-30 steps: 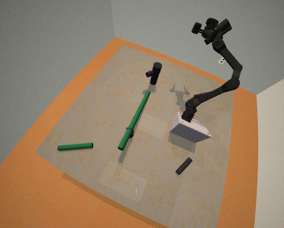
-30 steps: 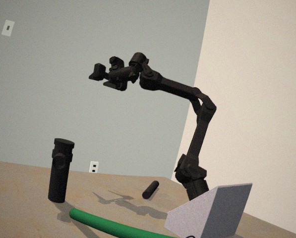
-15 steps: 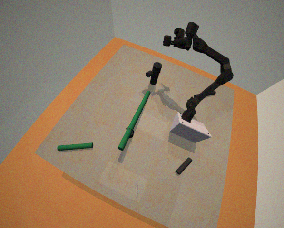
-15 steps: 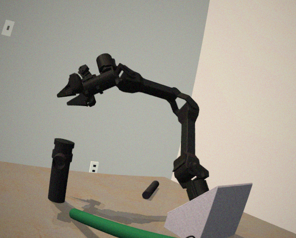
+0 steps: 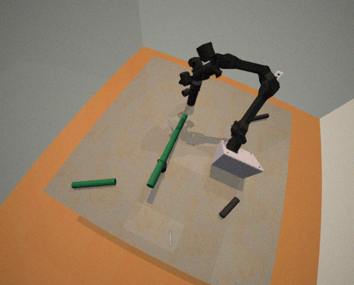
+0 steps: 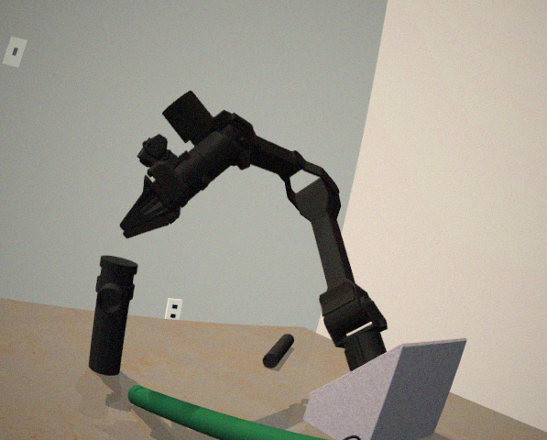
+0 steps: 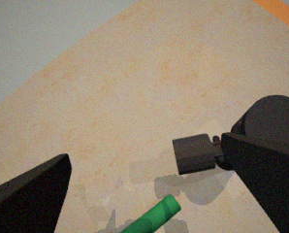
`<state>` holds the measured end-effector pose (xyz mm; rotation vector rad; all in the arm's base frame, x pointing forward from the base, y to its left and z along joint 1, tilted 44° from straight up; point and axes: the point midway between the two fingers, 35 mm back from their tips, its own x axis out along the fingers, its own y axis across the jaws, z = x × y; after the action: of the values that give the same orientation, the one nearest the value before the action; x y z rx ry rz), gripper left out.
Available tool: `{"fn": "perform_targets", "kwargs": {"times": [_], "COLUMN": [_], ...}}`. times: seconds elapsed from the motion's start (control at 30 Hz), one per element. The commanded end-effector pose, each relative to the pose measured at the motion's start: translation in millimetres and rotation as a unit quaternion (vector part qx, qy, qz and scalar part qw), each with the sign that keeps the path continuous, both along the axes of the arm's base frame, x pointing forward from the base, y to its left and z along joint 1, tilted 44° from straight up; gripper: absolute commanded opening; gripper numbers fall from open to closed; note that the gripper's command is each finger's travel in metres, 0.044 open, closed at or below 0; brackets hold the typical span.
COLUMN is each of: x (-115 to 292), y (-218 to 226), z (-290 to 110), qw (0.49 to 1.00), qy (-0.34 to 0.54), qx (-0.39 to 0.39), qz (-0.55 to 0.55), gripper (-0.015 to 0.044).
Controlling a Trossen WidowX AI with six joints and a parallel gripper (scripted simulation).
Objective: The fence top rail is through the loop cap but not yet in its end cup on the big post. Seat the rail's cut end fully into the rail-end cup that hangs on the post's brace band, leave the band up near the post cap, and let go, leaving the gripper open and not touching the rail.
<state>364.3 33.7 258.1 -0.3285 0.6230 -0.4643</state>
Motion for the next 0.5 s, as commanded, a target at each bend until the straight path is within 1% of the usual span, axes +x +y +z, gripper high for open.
{"fn": "perform_targets", "kwargs": {"times": [0.0,0.13,0.23,0.33,0.47], "x": [-14,-39,-61,-66,-59], "y": [30,61,77,81,72], "z": [-42,-88,-114,-119,-112], "qw": [0.998,0.99,0.98,0.978,0.967], "qy": [0.059,0.123,0.159,0.166,0.192], "qx": [-0.021,-0.065,-0.106,-0.117,-0.15], "qz": [0.016,0.036,0.05,0.053,0.077], "gripper": [0.044,0.044,0.044,0.044,0.044]}}
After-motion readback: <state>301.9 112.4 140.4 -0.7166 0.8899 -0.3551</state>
